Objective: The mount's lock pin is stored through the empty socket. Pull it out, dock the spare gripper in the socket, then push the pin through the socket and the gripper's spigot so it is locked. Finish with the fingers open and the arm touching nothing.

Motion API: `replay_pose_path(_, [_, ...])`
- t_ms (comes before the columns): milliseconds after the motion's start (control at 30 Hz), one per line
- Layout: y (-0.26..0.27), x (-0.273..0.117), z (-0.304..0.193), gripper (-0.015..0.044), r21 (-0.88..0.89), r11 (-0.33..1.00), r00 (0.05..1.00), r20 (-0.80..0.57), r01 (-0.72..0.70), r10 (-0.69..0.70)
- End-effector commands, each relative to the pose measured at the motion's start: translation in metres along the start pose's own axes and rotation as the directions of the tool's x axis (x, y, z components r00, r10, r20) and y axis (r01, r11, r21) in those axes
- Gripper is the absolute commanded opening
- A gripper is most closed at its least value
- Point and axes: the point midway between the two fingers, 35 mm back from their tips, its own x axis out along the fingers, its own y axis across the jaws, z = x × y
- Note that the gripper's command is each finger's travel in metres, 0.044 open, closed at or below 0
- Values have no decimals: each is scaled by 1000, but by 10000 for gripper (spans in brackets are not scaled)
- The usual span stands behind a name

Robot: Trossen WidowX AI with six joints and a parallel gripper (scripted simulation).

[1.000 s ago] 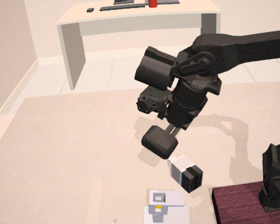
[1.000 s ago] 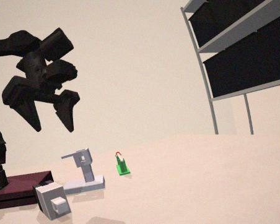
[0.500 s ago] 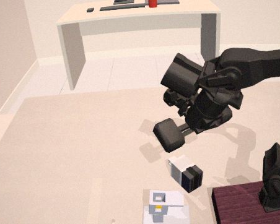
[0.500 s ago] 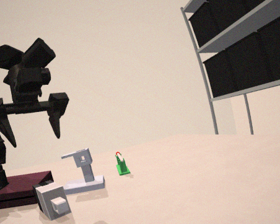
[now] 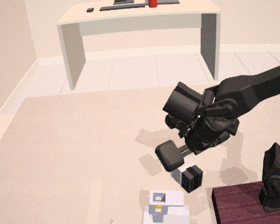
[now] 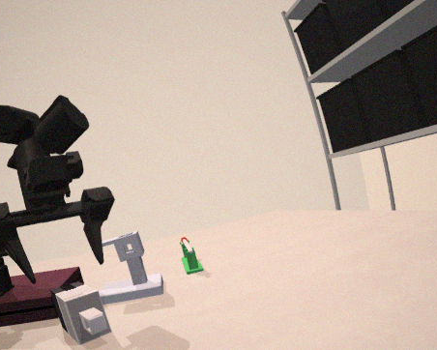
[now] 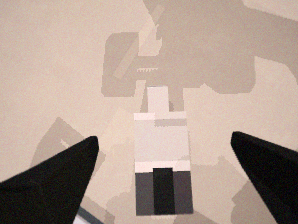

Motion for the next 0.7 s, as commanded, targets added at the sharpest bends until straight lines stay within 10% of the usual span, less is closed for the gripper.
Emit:
replay_pose_path(0, [0, 7, -4, 440, -5, 1000, 1000, -6, 0, 0])
replay_pose_path(667, [2, 37, -19, 440, -5, 1000, 1000, -6, 0, 0])
